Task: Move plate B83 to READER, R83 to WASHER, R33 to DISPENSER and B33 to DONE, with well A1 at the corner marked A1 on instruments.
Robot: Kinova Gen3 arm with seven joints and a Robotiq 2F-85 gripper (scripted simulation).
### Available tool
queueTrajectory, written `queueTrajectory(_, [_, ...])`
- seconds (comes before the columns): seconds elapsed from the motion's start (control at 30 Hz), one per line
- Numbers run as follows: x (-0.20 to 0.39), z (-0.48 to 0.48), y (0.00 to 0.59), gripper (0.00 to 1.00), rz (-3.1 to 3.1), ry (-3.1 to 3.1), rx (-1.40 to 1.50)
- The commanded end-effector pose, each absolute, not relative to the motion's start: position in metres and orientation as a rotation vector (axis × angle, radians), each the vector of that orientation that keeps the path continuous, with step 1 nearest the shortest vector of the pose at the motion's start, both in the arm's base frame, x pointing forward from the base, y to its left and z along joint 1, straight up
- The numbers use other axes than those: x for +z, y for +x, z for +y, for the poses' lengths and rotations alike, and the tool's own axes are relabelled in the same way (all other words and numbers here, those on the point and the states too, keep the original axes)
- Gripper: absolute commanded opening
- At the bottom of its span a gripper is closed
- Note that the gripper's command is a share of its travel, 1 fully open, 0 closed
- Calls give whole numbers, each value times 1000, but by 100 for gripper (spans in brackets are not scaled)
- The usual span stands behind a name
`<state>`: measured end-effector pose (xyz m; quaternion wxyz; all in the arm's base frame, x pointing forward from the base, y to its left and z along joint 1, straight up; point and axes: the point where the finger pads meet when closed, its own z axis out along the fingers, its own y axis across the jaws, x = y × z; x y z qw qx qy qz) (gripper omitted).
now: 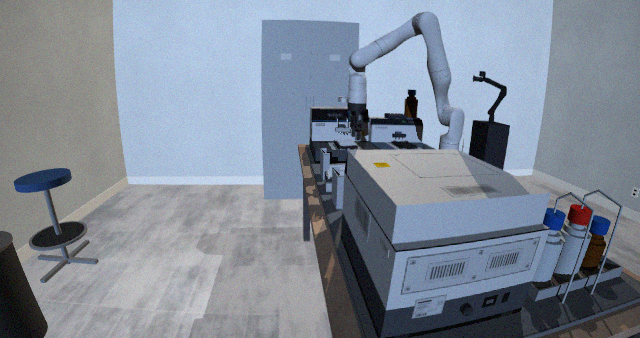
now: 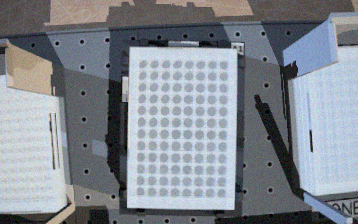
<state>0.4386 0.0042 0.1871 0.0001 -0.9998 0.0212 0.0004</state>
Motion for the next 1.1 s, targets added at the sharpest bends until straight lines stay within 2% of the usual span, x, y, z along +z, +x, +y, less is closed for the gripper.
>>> queueTrajectory(0.0, [188, 4, 444, 100, 67, -3140, -1])
queueTrajectory(0.43, [188, 2, 487, 100, 67, -3140, -1])
queueTrajectory(1.07, [180, 2, 487, 100, 67, -3140, -1])
